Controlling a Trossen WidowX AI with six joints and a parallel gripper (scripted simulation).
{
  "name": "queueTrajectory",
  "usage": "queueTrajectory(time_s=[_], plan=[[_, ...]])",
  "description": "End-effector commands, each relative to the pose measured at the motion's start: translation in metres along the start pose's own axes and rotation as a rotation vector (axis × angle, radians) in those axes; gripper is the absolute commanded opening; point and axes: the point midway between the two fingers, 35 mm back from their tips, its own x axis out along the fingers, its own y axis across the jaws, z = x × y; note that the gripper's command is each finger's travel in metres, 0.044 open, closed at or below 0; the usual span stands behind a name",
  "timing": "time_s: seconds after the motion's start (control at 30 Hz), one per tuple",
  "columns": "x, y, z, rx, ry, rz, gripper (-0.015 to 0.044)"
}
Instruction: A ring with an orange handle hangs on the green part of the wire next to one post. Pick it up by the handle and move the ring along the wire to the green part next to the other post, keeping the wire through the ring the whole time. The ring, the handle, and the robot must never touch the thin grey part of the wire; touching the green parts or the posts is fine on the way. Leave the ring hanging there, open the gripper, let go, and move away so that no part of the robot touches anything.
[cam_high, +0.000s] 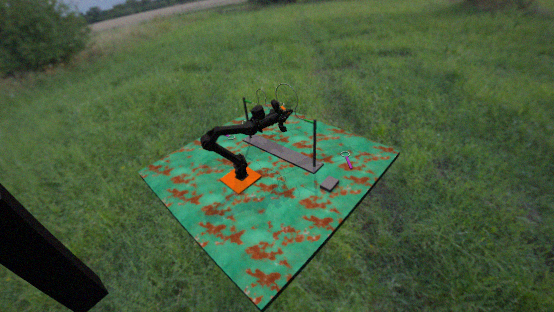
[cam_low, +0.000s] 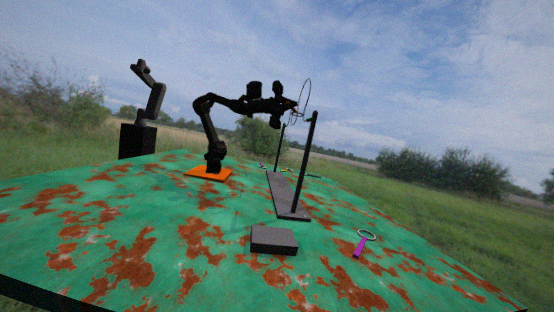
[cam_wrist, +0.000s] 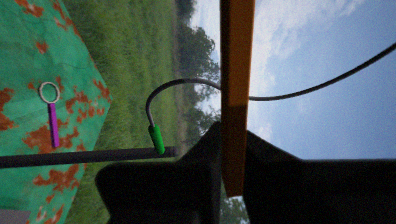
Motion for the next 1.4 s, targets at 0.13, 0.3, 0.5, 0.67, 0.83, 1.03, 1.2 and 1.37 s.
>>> queueTrajectory(time_s=[0.13, 0.3, 0.5, 0.67, 0.83, 1.03, 1.2, 1.37], plan=[[-0.005, 0.028, 0.002, 0.16, 0.026, 0.093, -0.015], [-0.01, 0.046, 0.006, 0.268, 0.04, 0.155, -0.015], [-0.016, 0.066, 0.013, 0.398, 0.057, 0.23, -0.015], [-0.023, 0.082, 0.021, 0.506, 0.072, 0.293, -0.015], [-0.031, 0.096, 0.031, 0.614, 0.086, 0.355, -0.015], [-0.041, 0.111, 0.046, 0.744, 0.102, 0.431, -0.015], [-0.05, 0.121, 0.059, 0.852, 0.116, 0.493, -0.015], [-0.059, 0.13, 0.073, 0.958, 0.129, 0.554, -0.015]])
